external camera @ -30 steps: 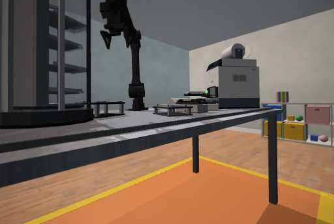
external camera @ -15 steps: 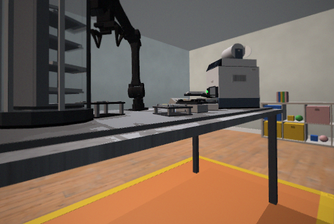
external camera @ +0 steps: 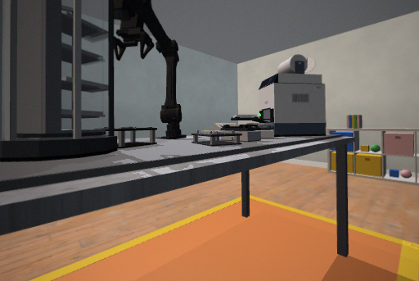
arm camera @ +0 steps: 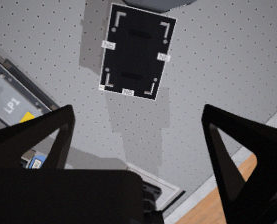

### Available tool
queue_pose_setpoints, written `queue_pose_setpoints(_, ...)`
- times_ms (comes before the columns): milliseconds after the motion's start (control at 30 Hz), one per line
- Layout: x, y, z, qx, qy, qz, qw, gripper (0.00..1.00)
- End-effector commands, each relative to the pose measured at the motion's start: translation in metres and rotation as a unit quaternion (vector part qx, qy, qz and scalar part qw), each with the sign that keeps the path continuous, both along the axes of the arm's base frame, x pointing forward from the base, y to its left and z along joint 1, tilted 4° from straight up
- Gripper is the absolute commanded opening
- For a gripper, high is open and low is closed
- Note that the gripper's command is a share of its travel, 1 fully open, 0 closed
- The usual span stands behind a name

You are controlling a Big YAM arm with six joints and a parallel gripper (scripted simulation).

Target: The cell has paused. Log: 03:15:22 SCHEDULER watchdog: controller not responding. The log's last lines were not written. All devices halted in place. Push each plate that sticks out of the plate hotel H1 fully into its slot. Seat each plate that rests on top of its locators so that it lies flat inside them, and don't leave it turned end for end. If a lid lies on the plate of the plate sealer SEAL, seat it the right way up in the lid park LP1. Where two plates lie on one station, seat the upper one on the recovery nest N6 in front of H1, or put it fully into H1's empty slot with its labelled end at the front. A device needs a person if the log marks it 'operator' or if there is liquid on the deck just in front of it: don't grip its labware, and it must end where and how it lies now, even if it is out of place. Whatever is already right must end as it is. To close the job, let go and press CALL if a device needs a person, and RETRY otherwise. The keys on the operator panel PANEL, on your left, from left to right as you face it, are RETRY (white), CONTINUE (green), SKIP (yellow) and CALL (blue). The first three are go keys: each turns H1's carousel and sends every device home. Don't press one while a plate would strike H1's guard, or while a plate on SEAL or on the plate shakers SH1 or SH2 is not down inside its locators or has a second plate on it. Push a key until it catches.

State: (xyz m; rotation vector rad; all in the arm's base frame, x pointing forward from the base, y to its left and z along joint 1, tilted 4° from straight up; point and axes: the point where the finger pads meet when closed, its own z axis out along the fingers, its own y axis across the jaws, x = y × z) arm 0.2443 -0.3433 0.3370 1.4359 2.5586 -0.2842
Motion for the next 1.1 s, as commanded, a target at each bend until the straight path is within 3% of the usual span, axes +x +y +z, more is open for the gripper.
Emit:
queue_pose_setpoints(0, 0.0042, 0.0040, 0.0071, -0.042, -0.029, -0.009, 0.999, 1.00)
queue_pose_setpoints(233, 0.0044, 0.0037, 0.0075, -0.113, -0.066, -0.024, 0.991, 1.00)
queue_pose_setpoints(300, 0.0044, 0.0037, 0.0075, -0.113, -0.066, -0.024, 0.991, 1.00)
queue_pose_setpoints(467, 0.0045, 0.0036, 0.0077, -0.163, -0.093, -0.034, 0.982, 1.00)
queue_pose_setpoints(800, 0.0044, 0.0037, 0.0083, -0.261, -0.145, -0.055, 0.953, 1.00)
queue_pose_setpoints(867, 0.0044, 0.0037, 0.0083, -0.261, -0.145, -0.055, 0.953, 1.00)
queue_pose_setpoints(1067, 0.0042, 0.0039, 0.0085, -0.318, -0.173, -0.065, 0.930, 1.00)
